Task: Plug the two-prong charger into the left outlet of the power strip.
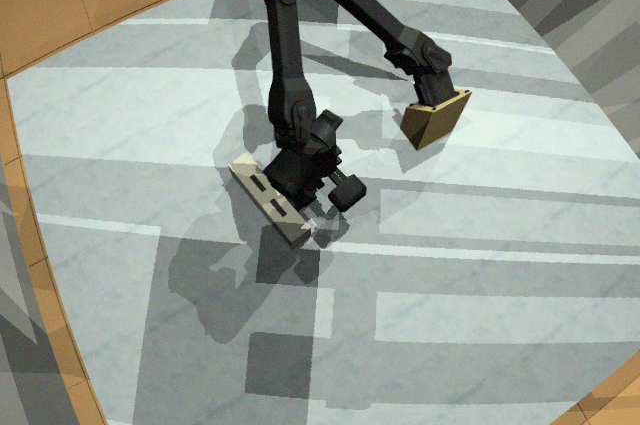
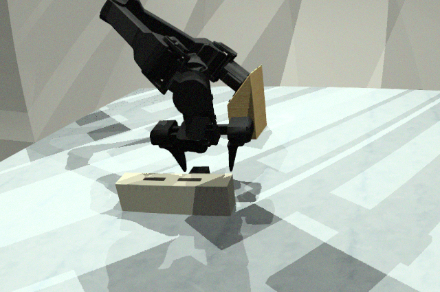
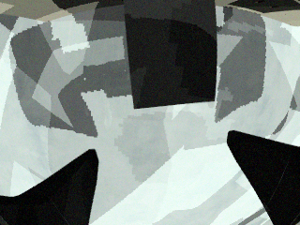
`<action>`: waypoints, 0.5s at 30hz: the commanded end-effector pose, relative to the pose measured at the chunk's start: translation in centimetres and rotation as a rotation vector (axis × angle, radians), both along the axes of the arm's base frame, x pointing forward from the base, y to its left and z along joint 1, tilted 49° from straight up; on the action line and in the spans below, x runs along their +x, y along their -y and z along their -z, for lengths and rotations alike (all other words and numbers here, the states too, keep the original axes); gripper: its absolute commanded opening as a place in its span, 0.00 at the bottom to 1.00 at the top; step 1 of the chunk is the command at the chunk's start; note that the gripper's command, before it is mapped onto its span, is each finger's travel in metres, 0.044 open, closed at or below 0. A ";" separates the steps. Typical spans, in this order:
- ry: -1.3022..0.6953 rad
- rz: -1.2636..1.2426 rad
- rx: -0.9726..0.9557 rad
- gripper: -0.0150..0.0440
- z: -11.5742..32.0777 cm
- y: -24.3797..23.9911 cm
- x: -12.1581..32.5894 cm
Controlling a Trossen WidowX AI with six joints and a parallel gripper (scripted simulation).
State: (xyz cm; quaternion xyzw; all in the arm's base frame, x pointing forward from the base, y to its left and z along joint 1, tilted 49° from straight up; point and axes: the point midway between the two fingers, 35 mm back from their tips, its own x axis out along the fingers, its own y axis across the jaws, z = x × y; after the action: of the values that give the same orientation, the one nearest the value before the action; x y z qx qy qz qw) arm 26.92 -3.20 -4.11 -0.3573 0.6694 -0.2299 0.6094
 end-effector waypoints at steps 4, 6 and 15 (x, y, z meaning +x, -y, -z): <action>0.029 -0.034 0.011 1.00 -0.3 -0.4 0.0; 0.108 -0.129 0.039 1.00 -1.1 -1.7 0.5; 0.396 -0.454 0.121 1.00 -4.9 -6.3 1.0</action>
State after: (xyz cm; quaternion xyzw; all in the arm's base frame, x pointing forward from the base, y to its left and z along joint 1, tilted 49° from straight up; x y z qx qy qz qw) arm 28.07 2.49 0.06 -0.4021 0.4830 -0.1239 0.7679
